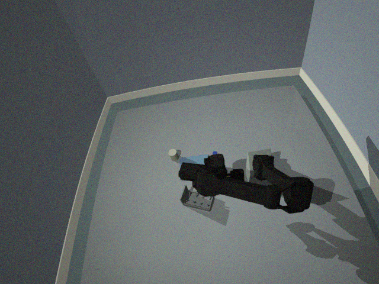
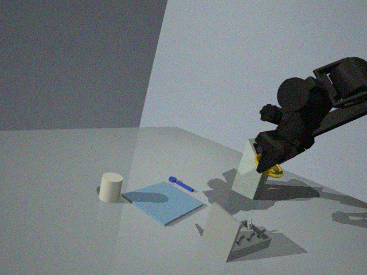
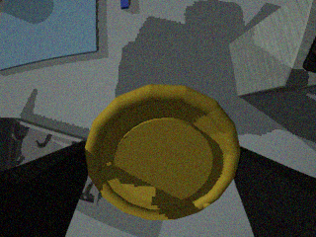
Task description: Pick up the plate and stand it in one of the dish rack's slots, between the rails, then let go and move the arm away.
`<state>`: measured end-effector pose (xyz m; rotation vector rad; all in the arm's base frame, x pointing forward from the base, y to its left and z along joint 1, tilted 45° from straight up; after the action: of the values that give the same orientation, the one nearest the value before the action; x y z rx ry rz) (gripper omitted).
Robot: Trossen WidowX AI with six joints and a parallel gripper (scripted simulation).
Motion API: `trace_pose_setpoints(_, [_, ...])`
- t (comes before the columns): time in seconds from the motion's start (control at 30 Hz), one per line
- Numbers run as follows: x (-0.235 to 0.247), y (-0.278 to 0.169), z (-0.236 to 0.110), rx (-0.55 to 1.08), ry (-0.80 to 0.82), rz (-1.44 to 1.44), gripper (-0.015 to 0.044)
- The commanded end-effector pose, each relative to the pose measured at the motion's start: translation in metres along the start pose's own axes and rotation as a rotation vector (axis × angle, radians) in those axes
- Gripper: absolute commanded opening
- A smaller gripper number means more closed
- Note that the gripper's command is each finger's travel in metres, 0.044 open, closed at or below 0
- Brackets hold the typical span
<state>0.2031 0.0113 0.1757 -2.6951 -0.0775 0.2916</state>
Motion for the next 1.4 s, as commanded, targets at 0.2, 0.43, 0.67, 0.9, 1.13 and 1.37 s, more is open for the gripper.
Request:
trace_pose_setpoints(0.2, [0.002,-0.011,0.030,-0.233,0.014,-0.128,0.0000])
trace_pose_setpoints(0.43, [0.003,-0.018,0.047,-0.379,0.047,-0.214,0.0000])
trace_pose_setpoints(0.67, [0.002,-0.026,0.064,-0.516,0.099,-0.298,0.0000])
trace_pose_setpoints(0.9, [0.000,-0.035,0.079,-0.642,0.170,-0.379,0.0000])
trace_pose_setpoints(1.13, [-0.004,-0.043,0.093,-0.755,0.257,-0.454,0.0000])
trace_pose_setpoints(1.37, [-0.009,-0.051,0.106,-0.854,0.361,-0.524,0.0000])
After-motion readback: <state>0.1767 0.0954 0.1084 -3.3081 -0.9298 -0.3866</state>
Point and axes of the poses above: the point midway between the two fingers, 35 mm back from their tips, its own z axis out along the fingers, its own x axis across the jaws, y = z × x, the point moved 10 cm from there along -z, back along the fingers, and after that the axes turned 1 degree about z, right-handed, at the moved point
